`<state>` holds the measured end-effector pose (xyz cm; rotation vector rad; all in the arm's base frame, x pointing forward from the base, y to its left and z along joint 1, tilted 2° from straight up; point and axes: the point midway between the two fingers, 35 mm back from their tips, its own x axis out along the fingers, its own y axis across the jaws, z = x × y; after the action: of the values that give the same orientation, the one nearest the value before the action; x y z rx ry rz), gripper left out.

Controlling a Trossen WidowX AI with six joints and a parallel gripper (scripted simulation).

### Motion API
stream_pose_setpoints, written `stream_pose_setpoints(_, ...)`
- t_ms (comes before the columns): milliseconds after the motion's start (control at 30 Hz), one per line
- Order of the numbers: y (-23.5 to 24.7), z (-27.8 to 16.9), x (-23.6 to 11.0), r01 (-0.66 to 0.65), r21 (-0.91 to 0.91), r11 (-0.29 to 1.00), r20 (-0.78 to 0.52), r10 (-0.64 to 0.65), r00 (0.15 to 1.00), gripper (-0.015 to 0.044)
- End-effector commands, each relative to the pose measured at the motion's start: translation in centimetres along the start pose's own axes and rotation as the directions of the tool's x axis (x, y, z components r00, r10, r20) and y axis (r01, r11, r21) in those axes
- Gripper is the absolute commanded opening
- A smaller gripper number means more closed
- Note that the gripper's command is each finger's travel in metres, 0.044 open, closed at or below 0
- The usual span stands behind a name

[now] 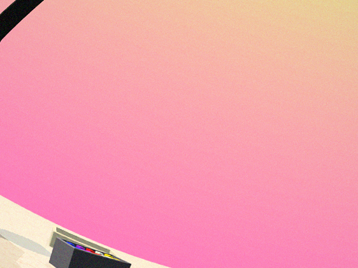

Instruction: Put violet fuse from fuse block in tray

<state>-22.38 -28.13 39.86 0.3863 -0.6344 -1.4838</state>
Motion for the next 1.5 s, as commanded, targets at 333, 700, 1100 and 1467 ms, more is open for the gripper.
stream_pose_setpoints(333,4.4,-11.9,7.5,-0.062,0.207,0.976,-0.267,0.117,0.956,0.0111)
stream_pose_setpoints(700,11.8,-29.8,9.3,0.069,0.336,0.939,-0.643,0.175,0.746,0.0073)
stream_pose_setpoints(1100,19.9,-47.2,-0.7,0.13,0.148,0.98,-0.945,0.101,0.312,0.0073)
stream_pose_setpoints(1467,22.2,-56.2,-17.2,-0.114,-0.171,0.979,-0.981,-0.18,-0.073,0.0073)
